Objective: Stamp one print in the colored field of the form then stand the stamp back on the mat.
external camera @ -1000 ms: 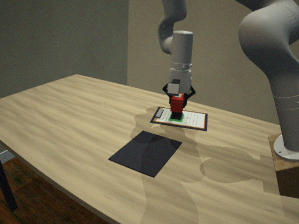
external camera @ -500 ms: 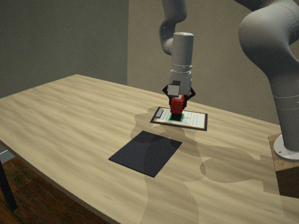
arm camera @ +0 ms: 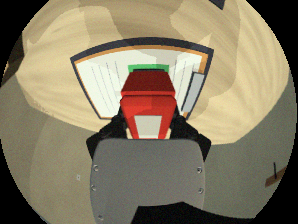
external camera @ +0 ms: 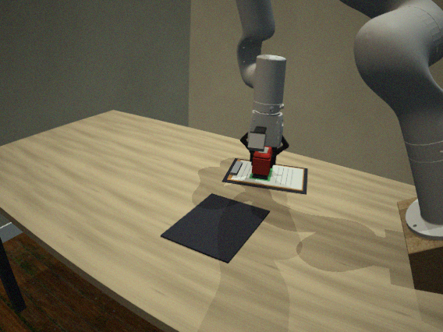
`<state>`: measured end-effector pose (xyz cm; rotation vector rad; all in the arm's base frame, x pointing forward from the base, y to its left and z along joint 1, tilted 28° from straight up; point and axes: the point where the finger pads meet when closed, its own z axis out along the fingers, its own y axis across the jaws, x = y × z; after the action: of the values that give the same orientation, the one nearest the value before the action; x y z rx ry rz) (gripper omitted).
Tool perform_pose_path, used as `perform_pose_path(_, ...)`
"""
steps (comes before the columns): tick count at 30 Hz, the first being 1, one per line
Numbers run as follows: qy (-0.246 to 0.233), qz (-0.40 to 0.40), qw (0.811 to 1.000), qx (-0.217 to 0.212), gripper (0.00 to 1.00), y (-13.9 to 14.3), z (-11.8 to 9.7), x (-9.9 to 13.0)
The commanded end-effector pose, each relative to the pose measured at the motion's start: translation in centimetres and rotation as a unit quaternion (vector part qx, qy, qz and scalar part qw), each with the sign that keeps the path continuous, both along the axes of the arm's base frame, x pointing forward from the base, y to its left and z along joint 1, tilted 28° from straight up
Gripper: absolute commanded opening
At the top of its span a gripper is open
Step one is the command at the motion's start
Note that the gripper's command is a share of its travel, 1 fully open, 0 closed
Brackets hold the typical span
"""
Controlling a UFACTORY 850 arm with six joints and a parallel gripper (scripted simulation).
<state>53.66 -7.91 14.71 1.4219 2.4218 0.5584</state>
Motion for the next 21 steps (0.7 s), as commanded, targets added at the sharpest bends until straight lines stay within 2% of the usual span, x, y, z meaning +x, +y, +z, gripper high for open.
perform_pose_path(1, -0.002, 0.0, 1.0, -0.001, 0.34, 0.0, -0.2, 0.2)
perform_pose_path(11, -0.002, 0.0, 1.0, -0.001, 0.34, 0.0, -0.1, 0.1)
perform_pose_path(21, -0.002, 0.0, 1.0, -0.001, 0.34, -0.4, 1.7, -0.7)
